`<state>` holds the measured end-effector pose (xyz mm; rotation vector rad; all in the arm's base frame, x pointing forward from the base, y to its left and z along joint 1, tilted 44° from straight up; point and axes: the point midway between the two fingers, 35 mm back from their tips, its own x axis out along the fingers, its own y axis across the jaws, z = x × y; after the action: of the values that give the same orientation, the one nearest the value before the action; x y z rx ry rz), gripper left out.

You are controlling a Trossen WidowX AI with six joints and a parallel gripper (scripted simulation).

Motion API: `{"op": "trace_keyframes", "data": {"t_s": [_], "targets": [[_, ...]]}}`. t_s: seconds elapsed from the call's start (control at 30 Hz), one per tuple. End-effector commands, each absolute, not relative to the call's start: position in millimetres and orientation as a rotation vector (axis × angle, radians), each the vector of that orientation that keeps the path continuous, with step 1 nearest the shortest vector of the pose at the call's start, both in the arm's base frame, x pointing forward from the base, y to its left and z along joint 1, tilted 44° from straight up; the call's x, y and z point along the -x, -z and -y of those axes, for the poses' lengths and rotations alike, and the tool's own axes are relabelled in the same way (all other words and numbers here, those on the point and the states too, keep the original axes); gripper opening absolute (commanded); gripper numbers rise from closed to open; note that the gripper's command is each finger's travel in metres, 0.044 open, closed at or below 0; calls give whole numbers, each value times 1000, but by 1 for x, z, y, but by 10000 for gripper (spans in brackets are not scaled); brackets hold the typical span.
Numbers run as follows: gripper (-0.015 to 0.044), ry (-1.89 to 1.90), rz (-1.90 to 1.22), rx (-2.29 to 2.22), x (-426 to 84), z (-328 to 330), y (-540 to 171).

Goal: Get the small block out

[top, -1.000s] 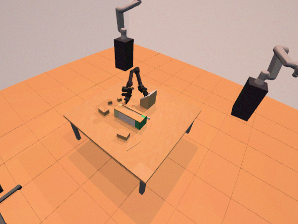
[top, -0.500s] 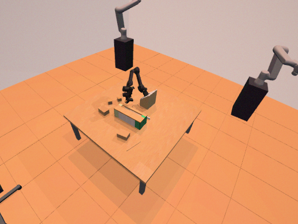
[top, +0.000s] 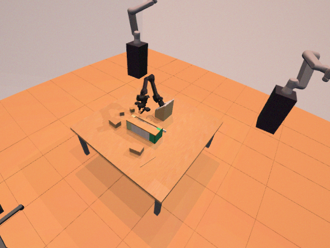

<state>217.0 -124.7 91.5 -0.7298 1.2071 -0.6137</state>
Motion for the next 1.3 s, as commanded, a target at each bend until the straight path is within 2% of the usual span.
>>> {"op": "trace_keyframes", "data": {"t_s": [0.0,1.27], "targets": [[0,538,-1256,860,-217,123,-95],[0,-466,-1606,2128,-212,103,-116]]}}
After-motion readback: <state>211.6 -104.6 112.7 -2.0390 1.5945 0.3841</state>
